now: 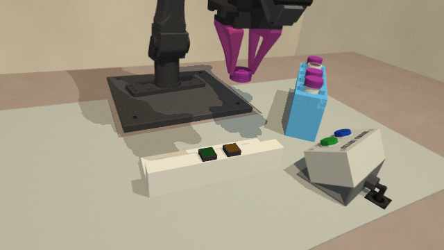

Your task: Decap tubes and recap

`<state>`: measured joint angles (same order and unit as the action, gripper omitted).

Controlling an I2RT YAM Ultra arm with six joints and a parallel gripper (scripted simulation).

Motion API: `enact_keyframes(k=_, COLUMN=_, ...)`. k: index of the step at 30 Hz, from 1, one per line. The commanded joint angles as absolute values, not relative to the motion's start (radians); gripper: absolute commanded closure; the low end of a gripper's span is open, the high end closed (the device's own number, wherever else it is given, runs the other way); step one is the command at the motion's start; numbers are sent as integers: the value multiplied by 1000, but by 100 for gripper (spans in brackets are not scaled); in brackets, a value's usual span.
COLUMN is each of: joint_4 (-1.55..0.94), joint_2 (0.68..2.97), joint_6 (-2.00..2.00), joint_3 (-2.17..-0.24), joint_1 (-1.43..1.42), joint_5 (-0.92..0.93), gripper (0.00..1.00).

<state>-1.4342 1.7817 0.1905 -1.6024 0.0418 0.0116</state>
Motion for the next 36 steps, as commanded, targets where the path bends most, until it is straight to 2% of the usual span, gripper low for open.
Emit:
enact_keyframes(k=1, joint_4=-1436, joint_2=1801, joint_6=78, joint_3=-1643, joint_1=105, joint_5=8, gripper=100)
enact_keyframes(k=7, joint_4=-1436, joint_2=1803, joint_6=73, joint_3=-1646, joint_1=110, joint_5=8, gripper=100)
enact_keyframes(k=28, joint_4=-1063, joint_2=1832, joint_6=75, joint_3=-1302, joint_1=108, joint_5=8, gripper=100)
enact_keyframes(k=36, joint_4=-949, joint_2=1872, joint_6=76, joint_3=-1228, joint_1=107, joint_5=8, gripper=100)
